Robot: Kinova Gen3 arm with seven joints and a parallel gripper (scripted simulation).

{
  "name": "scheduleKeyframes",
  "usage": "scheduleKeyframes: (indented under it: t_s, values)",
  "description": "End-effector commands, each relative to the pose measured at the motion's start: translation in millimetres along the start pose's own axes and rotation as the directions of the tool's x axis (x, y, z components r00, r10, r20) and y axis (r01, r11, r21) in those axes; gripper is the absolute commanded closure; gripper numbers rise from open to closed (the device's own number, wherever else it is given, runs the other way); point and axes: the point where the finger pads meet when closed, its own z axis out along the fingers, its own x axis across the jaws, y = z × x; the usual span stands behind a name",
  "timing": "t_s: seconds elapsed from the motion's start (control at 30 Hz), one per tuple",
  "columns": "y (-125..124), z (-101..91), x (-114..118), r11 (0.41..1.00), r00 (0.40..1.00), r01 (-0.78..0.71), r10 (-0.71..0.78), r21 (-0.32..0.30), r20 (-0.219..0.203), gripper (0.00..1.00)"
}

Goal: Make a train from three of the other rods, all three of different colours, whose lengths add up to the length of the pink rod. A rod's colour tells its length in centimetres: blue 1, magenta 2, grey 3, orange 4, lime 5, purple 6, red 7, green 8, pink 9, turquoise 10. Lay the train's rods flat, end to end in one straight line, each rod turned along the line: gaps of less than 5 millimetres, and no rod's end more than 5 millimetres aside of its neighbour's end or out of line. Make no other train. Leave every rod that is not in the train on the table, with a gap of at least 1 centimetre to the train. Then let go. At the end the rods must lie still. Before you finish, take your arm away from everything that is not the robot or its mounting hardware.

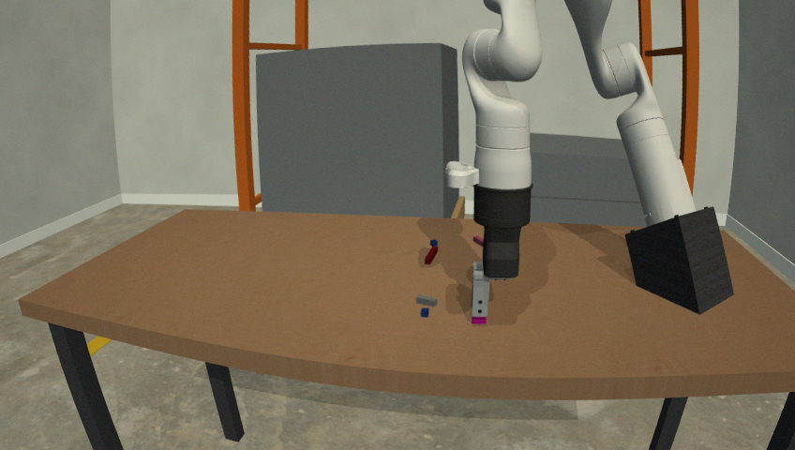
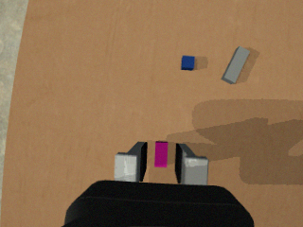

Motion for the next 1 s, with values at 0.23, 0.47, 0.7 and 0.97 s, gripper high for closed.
scheduleKeyframes:
  t_s: [0.23,0.47,0.7,0.97]
  values:
    - [0,0.5,0,1.0,1.0,0.0,0.0,0.001,0.001,0.46]
    - [0,5.9,0,1.0,1.0,0.0,0.0,0.001,0.001,0.46]
    - [0,11.1,0,1.0,1.0,0.0,0.0,0.001,0.001,0.46]
    - [0,16.2,0,1.0,1.0,0.0,0.0,0.001,0.001,0.46]
